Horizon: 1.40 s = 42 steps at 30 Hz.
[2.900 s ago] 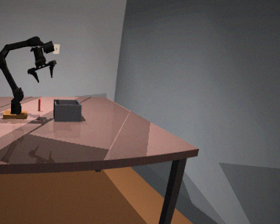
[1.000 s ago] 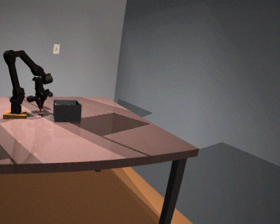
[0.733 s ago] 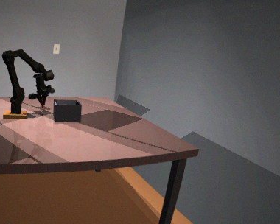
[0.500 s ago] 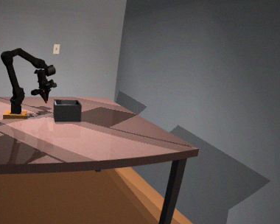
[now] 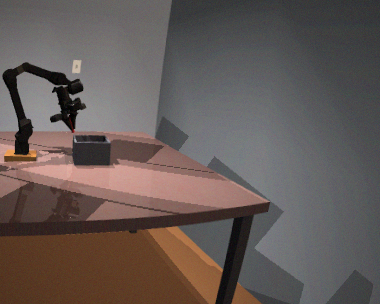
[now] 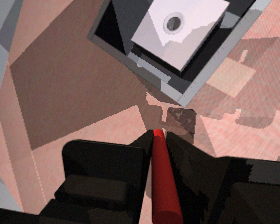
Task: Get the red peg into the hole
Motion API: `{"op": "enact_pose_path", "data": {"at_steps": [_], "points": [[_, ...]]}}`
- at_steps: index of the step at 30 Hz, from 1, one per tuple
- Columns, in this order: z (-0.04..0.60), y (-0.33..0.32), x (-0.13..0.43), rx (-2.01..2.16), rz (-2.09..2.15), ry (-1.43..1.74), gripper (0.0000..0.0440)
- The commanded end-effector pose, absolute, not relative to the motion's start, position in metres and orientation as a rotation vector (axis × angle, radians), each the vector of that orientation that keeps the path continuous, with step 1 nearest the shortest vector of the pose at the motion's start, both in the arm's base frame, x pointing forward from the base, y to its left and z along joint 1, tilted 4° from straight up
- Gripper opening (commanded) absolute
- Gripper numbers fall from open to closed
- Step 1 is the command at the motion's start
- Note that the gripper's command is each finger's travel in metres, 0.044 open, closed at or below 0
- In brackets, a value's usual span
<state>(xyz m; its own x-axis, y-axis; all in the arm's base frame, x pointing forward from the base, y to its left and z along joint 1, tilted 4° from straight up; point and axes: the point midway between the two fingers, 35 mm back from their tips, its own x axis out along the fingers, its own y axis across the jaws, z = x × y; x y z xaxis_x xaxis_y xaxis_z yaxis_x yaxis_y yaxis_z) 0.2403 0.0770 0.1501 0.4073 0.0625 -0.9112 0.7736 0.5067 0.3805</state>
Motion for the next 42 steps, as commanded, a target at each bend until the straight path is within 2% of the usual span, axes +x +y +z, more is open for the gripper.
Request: {"op": "enact_pose_path", "data": {"at_steps": [1, 24, 42], "points": [[0.155, 0.064, 0.253, 0.946, -0.564, 1.037, 0.0], [0.145, -0.006, 0.305, 0.974, -0.698, 0.931, 0.0001], [0.111, -0.028, 0.325, 0.979, -0.753, 1.007, 0.0011]]}}
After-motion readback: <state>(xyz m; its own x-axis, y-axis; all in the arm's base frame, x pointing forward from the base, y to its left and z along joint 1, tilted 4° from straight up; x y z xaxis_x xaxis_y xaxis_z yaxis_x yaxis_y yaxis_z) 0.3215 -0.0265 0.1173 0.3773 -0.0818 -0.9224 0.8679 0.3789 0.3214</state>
